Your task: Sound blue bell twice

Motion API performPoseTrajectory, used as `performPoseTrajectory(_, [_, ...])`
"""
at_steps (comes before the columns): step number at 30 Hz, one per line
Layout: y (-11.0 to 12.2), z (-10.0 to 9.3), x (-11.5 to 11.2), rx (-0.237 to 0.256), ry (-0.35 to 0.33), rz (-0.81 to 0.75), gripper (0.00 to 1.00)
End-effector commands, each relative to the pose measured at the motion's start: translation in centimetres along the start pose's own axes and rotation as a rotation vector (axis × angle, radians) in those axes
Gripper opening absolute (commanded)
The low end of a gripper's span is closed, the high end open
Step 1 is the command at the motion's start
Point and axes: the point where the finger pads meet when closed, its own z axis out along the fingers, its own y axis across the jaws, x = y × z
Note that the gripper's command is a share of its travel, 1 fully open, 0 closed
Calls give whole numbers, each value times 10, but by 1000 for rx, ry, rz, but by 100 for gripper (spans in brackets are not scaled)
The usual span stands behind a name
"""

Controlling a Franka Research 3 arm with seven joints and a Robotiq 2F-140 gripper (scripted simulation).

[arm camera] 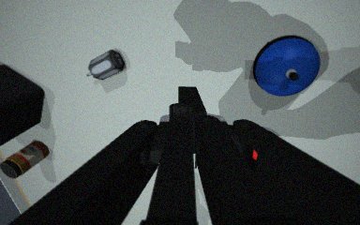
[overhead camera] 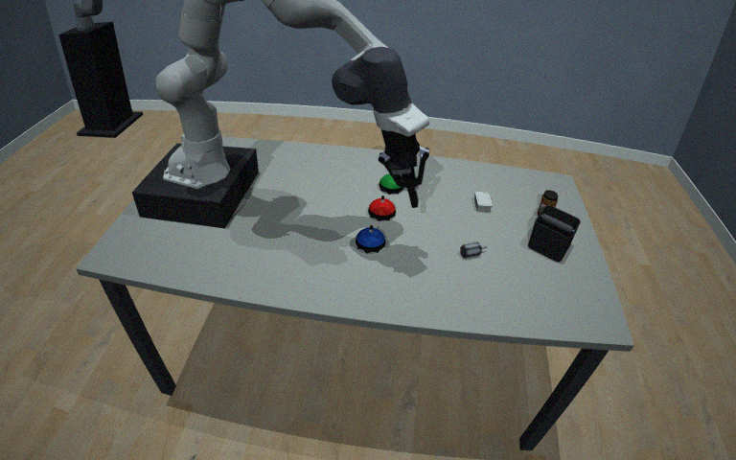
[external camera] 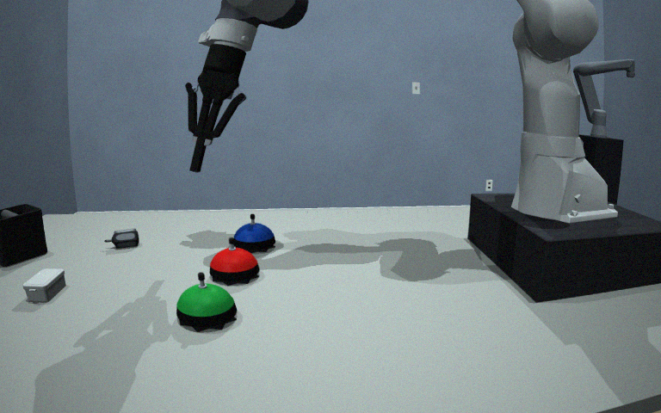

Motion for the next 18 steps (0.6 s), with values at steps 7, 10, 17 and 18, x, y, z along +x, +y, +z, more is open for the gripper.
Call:
performPoseTrajectory(7, [95, -10, 1, -244, 108, 93, 10])
performPoseTrajectory(10, [104, -11, 3, -260, 118, 90, 10])
performPoseTrajectory(17, [112, -12, 3, -260, 118, 90, 10])
performPoseTrajectory(18, [110, -10, 4, -260, 118, 90, 10])
